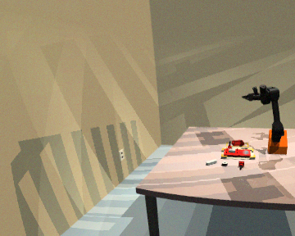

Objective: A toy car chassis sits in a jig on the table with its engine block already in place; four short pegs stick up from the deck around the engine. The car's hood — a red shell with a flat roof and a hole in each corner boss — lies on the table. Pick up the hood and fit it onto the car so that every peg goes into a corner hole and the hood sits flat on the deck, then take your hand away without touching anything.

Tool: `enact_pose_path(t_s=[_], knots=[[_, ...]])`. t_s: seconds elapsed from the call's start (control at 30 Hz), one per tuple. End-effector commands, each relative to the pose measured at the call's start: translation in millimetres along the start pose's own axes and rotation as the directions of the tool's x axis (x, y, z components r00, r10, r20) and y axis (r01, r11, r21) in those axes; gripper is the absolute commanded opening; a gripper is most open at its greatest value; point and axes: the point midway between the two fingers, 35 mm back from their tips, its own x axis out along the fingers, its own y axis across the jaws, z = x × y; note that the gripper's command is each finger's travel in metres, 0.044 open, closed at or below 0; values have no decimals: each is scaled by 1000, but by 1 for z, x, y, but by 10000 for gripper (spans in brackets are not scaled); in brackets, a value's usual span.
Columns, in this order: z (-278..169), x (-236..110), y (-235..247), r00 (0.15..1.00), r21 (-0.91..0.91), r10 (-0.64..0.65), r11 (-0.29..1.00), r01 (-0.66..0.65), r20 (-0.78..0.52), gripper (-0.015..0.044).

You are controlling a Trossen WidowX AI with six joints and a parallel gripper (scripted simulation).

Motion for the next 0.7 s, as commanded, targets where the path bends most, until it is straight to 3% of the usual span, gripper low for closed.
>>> enact_pose_path(t_s=[0.0,0.33,0.67], knots=[[-44,18,11,995,-23,59,998,-61,-82,440],[-140,43,46,947,-67,194,974,-218,-258,440],[-235,41,90,844,-75,330,915,-396,-422,440]])
